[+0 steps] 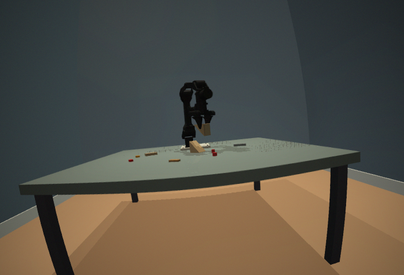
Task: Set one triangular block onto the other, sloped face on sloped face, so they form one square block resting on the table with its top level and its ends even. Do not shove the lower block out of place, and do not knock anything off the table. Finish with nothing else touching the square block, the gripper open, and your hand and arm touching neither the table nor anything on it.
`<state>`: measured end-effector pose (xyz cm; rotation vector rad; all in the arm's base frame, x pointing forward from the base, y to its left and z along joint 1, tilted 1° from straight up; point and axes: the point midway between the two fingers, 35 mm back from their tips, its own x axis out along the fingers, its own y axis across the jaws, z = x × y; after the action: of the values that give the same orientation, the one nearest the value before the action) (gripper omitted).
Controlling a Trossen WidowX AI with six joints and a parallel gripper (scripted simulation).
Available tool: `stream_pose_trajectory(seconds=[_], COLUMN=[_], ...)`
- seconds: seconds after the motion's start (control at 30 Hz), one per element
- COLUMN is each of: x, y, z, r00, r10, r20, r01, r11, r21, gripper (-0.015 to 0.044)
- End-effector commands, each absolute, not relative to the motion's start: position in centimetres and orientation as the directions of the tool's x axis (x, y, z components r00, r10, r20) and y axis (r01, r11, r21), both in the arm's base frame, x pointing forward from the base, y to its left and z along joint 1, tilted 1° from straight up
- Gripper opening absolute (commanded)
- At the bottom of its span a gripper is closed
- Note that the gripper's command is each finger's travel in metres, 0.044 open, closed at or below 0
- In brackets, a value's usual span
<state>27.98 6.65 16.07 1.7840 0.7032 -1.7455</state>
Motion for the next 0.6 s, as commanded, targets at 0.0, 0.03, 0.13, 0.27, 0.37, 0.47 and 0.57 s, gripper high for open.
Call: stream_pose_trajectory(seconds=[0.0, 0.03, 0.13, 0.27, 0.37, 0.47, 0.57], x=[27.7, 27.6, 27.3, 26.9, 26.6, 26.6, 26.3], y=[6.3, 6.2, 5.9, 5.3, 4.9, 4.8, 4.5], z=[15.1, 14.8, 13.8, 12.5, 11.7, 11.4, 10.4], r00=[0.033, 0.032, 0.032, 0.032, 0.032, 0.032, 0.031], r10=[-0.004, -0.004, -0.004, -0.005, -0.005, -0.005, -0.006], r20=[-0.999, -0.999, -0.999, -0.999, -0.999, -0.999, -0.999], r01=[0.699, 0.699, 0.699, 0.699, 0.699, 0.699, 0.699], r11=[-0.715, -0.715, -0.715, -0.715, -0.715, -0.715, -0.715], r21=[0.026, 0.026, 0.026, 0.026, 0.026, 0.026, 0.026], gripper=[0.0000, 0.0000, 0.0000, 0.0000, 0.0000, 0.0000, 0.0000])
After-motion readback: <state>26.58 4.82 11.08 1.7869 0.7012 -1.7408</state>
